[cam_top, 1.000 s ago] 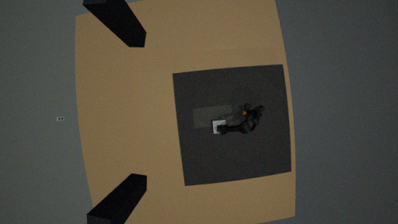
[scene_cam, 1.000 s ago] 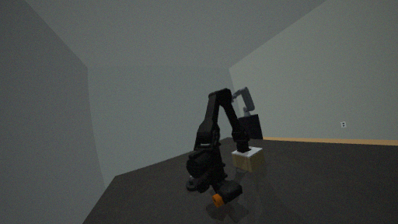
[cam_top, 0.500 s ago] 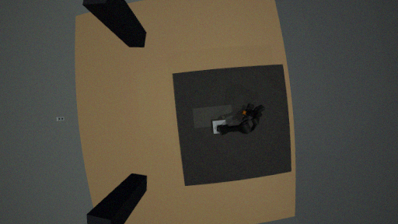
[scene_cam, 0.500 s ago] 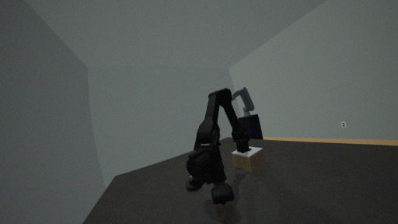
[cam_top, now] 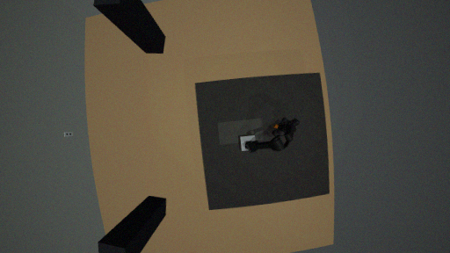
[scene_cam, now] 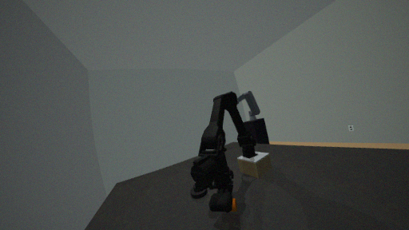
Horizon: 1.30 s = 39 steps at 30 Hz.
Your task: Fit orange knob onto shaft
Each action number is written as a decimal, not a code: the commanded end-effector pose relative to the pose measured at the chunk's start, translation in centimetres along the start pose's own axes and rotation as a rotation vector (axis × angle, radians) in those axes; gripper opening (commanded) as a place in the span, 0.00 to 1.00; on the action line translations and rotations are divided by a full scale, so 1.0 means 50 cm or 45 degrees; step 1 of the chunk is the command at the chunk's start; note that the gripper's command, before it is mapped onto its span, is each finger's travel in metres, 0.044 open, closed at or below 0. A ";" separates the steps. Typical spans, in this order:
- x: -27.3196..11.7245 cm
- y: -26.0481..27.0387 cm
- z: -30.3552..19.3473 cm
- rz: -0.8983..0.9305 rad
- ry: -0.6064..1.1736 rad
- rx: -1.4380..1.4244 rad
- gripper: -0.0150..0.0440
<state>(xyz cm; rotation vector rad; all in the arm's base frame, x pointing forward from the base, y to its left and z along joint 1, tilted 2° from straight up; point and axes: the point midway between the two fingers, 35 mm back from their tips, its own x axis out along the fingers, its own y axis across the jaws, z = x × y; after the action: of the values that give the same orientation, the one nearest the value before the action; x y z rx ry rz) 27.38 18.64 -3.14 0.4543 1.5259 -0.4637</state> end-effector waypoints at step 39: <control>-0.002 0.002 0.000 0.004 0.003 1.049 0.56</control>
<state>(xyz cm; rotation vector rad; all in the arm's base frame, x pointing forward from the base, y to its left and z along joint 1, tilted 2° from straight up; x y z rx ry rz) 27.39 18.64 -3.14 1.0327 1.3108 -1.0441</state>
